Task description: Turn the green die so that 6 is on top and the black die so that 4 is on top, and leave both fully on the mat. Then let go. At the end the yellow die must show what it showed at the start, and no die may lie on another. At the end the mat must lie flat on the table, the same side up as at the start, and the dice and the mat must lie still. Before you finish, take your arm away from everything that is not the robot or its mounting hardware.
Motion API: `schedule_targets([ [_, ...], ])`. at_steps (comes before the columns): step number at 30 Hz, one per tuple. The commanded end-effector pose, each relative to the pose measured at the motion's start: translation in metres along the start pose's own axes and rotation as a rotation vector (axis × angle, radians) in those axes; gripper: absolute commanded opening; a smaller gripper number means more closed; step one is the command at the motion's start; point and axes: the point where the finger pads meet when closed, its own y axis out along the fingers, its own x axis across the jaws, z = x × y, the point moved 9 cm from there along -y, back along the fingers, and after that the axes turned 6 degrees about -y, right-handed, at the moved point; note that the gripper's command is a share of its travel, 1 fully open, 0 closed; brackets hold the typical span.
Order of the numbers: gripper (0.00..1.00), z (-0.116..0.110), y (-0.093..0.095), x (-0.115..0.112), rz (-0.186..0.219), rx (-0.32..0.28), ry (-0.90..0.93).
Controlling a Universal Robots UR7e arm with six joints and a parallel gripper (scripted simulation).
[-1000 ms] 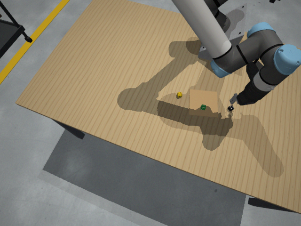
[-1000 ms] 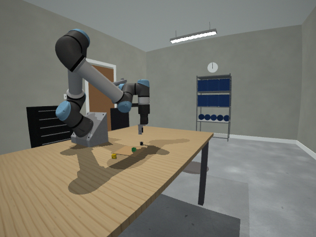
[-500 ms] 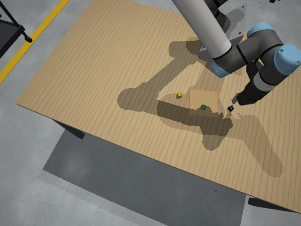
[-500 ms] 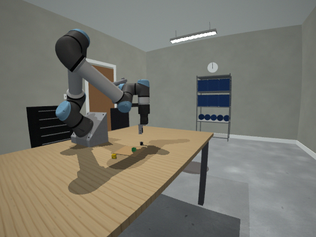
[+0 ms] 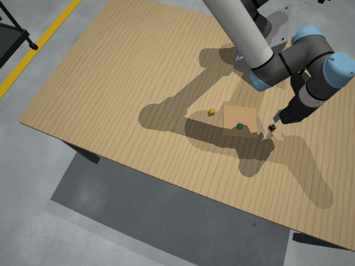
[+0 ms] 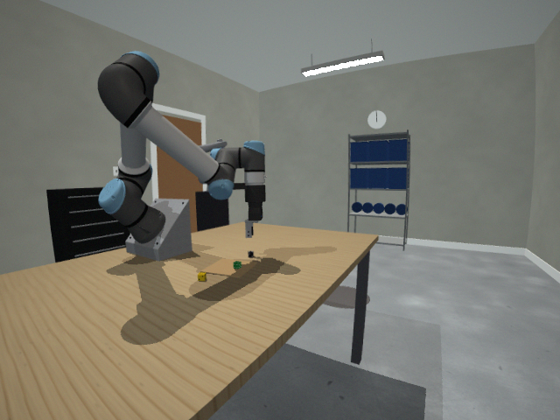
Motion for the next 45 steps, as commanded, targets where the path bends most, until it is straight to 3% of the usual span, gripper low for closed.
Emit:
schedule_targets([
  [1, 0.7, 0.0, 0.0, 0.0, 0.0, -0.001, 0.0],
  [20, 0.7, -0.001, 0.005, 0.0, -0.002, 0.003, 0.002],
  [45, 0.7, -0.002, 0.036, -0.001, -0.002, 0.003, 0.002],
])
